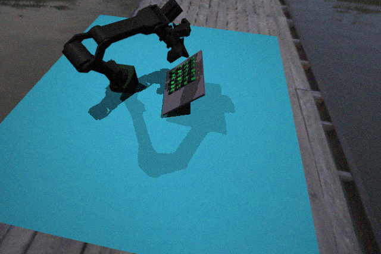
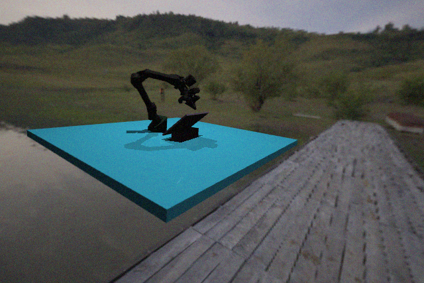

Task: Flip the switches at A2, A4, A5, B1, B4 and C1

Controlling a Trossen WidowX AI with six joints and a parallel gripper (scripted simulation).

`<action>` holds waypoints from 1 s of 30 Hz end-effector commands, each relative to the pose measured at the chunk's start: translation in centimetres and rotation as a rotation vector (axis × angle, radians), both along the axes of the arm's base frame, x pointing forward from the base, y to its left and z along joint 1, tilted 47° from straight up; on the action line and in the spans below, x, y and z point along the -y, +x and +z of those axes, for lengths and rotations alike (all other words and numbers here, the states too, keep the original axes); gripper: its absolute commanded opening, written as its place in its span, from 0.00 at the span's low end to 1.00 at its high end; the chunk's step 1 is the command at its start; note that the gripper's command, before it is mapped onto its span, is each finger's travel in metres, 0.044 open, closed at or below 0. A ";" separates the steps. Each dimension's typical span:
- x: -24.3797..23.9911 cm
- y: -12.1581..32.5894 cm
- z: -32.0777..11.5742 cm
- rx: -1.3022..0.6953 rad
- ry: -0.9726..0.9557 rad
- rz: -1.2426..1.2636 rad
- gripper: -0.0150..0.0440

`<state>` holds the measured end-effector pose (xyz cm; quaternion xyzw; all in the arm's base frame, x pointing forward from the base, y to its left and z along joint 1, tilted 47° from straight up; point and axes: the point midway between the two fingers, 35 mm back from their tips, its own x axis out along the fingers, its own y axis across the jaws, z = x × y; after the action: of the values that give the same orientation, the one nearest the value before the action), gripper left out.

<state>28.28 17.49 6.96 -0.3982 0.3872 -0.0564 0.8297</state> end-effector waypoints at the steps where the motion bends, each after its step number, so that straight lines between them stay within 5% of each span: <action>1: 0.5 0.3 -1.0 -0.019 -0.017 0.005 0.25; 30: 1.4 2.0 -2.3 -0.017 -0.017 0.004 0.25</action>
<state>30.25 16.51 5.35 -0.3992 0.3871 -0.0560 0.8293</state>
